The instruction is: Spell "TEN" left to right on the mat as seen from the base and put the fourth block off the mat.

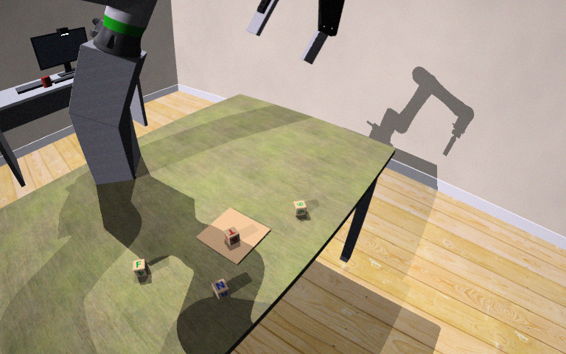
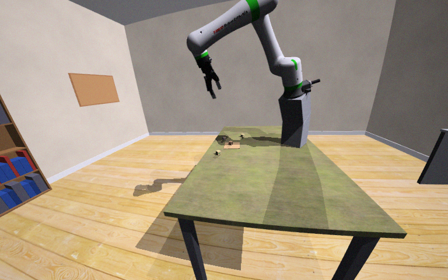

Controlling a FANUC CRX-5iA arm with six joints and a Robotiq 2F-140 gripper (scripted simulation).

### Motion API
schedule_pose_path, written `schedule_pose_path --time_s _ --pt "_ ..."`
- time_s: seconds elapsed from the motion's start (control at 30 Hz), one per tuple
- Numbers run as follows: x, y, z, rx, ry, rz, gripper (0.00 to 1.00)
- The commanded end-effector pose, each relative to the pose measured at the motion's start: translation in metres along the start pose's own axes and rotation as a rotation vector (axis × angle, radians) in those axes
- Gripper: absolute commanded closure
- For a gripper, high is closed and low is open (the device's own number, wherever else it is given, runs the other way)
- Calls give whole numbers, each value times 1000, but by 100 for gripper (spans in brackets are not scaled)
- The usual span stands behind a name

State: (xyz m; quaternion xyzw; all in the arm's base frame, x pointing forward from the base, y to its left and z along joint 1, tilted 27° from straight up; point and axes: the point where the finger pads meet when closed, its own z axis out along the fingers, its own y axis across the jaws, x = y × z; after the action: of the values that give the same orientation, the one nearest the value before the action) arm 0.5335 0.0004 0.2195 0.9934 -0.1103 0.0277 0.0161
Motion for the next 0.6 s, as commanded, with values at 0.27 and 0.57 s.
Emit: schedule_pose_path --time_s 0.27,0.57 --pt "14 -3 10 38 -21 9 0" --pt "49 -9 75 51 10 232 0"
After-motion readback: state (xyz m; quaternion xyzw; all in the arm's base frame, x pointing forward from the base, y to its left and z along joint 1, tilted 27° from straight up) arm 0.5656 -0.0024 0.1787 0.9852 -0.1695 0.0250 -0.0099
